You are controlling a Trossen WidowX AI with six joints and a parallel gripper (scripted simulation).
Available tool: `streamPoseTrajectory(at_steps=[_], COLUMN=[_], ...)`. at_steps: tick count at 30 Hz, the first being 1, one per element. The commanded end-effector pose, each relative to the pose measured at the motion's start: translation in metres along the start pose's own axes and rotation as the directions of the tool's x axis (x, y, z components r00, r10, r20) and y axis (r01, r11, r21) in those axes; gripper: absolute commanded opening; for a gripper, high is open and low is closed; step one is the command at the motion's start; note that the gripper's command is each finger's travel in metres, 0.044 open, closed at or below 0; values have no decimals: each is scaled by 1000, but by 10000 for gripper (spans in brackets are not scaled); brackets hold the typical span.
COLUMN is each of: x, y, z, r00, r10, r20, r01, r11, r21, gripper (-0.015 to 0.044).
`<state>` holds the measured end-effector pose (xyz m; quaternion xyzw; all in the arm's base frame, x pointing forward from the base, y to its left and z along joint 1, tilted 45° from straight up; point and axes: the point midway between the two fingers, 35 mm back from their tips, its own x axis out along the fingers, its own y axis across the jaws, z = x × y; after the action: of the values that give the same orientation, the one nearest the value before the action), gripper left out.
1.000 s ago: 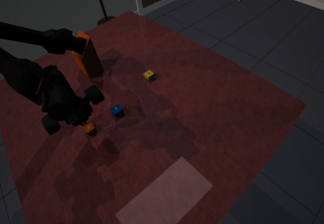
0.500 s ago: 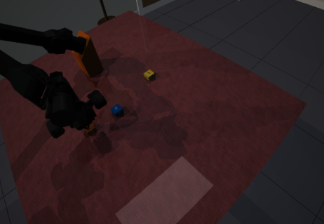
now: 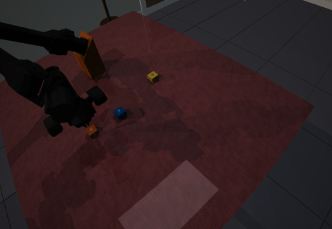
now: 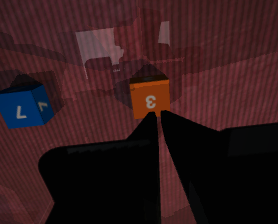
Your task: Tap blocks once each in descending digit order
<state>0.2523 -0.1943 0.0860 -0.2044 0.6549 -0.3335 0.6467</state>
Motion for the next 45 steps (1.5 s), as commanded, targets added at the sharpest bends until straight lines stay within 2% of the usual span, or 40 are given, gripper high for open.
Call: streamPoseTrajectory(at_steps=[1,5,14,20,26,33,41,45], x=[-25,-80,-84,-93,-96,-87,-82,-17], y=[0,0,15,116,214,305,314,315], z=[3,1,5,20,9,-32,-38,-37], r00=[1000,1000,1000,998,998,1000,1000,1000], r10=[1,0,12,65,66,24,17,15], r20=[2,1,5,12,3,0,1,2], r01=[-1,0,-12,-63,-66,-24,-17,-15], r11=[1000,1000,1000,994,996,1000,1000,1000], r21=[4,3,-12,-92,-60,-4,3,3], gripper=[20,20,20,20,20,20,20,20])
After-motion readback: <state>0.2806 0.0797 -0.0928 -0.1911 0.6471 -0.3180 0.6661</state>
